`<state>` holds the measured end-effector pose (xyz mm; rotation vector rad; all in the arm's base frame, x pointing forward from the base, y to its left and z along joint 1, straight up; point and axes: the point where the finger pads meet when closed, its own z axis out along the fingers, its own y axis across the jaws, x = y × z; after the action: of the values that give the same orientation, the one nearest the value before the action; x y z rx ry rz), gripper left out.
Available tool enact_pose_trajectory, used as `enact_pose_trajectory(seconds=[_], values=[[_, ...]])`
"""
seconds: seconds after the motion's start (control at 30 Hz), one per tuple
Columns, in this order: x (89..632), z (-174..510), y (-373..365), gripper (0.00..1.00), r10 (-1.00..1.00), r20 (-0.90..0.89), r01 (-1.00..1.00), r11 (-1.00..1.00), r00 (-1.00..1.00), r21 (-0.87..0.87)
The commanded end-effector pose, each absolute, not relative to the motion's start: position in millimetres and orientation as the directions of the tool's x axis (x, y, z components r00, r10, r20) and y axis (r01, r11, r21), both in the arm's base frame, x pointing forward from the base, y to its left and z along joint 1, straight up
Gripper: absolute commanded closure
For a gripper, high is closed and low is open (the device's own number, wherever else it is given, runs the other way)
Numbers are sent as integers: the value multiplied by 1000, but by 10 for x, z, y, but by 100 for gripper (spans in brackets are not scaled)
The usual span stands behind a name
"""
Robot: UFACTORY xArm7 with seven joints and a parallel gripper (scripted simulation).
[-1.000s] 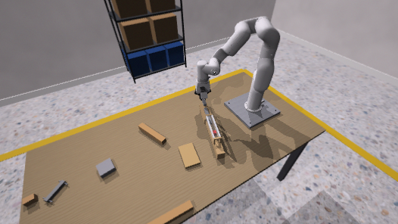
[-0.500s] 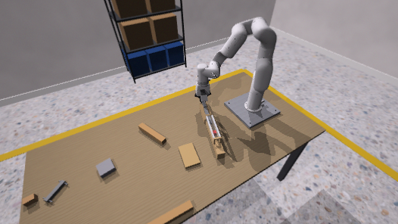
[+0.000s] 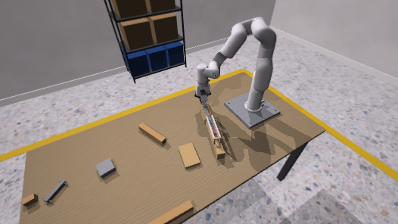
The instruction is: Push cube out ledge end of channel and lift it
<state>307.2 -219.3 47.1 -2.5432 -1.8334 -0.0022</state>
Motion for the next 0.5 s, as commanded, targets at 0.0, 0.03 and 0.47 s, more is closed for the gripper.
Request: enact_pose_trajectory(seconds=[0.0,0.03,0.47], values=[[3084,483,-2201,100,949,4,949,-316,316,-1],[3085,483,-2200,100,949,4,949,-316,316,-1],[3113,484,-2118,100,949,4,949,-316,316,-1]])
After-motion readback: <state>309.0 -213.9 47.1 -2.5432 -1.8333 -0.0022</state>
